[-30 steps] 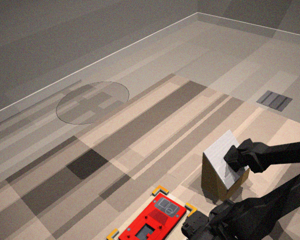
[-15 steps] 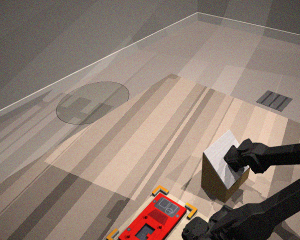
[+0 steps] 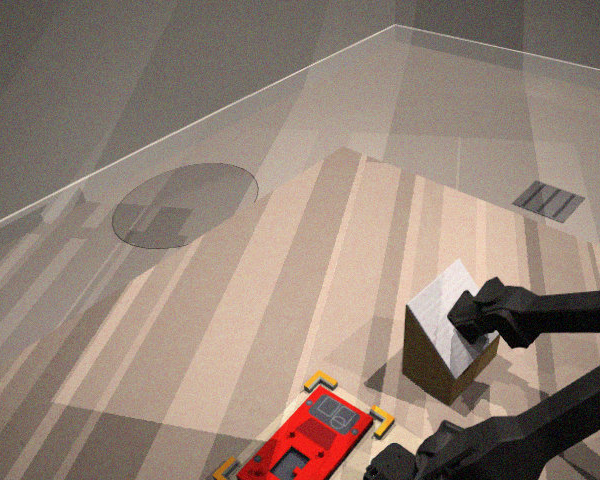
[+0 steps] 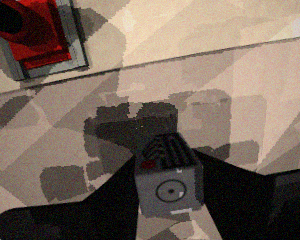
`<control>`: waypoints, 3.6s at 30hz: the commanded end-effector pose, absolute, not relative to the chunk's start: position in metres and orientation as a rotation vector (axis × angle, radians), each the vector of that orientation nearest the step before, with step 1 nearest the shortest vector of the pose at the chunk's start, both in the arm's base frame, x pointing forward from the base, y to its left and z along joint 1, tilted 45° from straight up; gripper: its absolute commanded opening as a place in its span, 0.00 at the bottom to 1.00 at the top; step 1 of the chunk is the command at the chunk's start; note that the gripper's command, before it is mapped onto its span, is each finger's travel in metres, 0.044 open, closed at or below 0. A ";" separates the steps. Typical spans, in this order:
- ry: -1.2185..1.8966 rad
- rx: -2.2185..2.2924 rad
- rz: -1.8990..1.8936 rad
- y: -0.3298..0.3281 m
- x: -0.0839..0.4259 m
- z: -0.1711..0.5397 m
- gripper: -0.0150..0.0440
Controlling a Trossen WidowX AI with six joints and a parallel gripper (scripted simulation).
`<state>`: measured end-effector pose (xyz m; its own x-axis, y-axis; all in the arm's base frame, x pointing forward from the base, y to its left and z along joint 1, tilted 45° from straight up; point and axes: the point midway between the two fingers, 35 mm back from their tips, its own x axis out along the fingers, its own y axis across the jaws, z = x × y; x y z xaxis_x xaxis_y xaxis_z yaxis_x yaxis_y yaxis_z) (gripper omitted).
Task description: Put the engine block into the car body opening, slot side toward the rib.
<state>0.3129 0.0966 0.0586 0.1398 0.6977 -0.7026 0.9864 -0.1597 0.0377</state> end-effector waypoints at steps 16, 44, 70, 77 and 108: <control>1.606 1.929 -0.761 0.097 0.313 0.057 0.70; 1.612 1.918 -0.768 0.066 0.308 0.089 1.00; 1.619 1.635 -0.418 0.064 0.308 0.088 1.00; 1.602 1.452 -0.211 0.062 0.308 0.089 1.00; 1.345 0.600 0.580 0.056 0.307 0.096 1.00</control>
